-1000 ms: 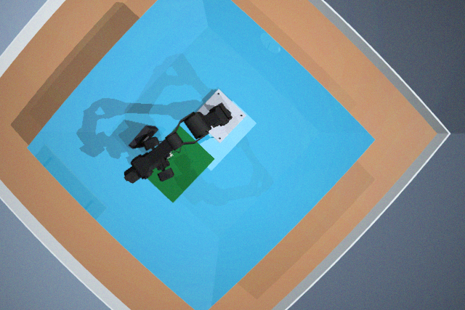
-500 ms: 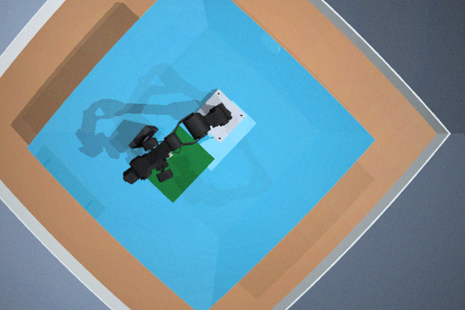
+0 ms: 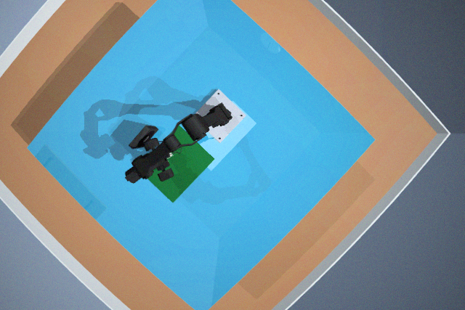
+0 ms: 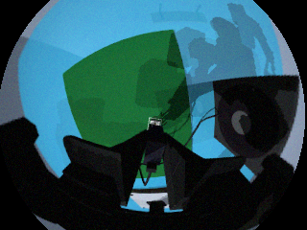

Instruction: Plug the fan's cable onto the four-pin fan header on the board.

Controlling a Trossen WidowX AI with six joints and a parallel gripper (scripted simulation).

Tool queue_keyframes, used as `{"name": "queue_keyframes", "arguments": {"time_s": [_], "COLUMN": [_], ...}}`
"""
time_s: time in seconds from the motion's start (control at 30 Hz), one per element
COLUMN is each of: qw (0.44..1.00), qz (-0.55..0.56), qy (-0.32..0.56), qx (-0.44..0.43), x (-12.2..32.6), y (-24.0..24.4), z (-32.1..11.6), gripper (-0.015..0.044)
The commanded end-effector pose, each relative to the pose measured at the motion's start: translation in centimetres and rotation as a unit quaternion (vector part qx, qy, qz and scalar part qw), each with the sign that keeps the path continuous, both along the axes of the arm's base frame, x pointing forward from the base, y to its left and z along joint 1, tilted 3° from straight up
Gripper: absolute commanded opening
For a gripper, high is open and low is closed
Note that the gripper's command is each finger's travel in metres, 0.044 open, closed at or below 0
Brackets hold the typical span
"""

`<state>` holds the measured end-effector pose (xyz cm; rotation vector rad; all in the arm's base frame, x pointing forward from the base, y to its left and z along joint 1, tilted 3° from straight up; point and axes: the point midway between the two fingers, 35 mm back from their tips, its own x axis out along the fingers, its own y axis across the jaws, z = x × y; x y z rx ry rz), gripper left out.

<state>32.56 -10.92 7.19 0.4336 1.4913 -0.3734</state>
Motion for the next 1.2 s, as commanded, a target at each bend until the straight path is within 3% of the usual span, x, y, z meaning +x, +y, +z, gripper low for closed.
{"name": "queue_keyframes", "arguments": {"time_s": [0.0,1.17], "qw": [1.0,1.0], "qz": [-0.002,-0.003], "qy": [0.001,0.002], "qx": [0.004,0.004], "x": [-0.19,-0.25], "y": [0.17,0.21], "z": [-0.21,-0.54], "gripper": [0.0,0.0]}}
